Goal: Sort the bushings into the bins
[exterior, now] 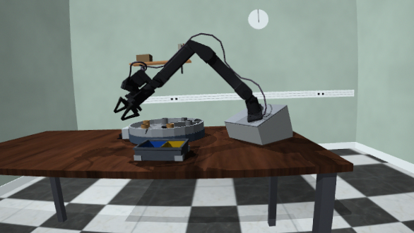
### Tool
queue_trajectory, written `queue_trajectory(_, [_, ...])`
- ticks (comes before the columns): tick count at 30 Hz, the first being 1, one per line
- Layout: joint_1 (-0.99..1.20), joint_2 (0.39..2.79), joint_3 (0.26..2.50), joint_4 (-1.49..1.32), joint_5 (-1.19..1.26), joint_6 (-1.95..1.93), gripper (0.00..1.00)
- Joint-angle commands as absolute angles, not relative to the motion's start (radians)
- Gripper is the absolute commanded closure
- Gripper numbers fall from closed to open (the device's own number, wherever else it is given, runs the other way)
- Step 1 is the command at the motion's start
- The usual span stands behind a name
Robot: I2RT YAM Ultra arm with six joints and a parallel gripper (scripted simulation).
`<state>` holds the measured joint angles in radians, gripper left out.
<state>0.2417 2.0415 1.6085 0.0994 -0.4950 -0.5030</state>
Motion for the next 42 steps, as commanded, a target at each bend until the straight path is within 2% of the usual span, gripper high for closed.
queue_trajectory(1, [0.226, 1.992, 1.612, 0.007, -0.479, -0.434, 0.0])
queue_trajectory(14, [0.045, 1.859, 1.551, -0.401, -0.416, -0.173, 0.0])
queue_trajectory(18, [0.039, 1.86, 1.573, -0.43, -0.42, -0.181, 0.0])
queue_trajectory(21, [-0.032, 1.807, 1.502, -0.573, -0.396, -0.082, 0.0])
queue_trajectory(23, [-0.039, 1.805, 1.552, -0.605, -0.395, -0.072, 0.0])
queue_trajectory(42, [-0.267, 1.658, 1.481, -1.15, -0.319, 0.253, 0.0])
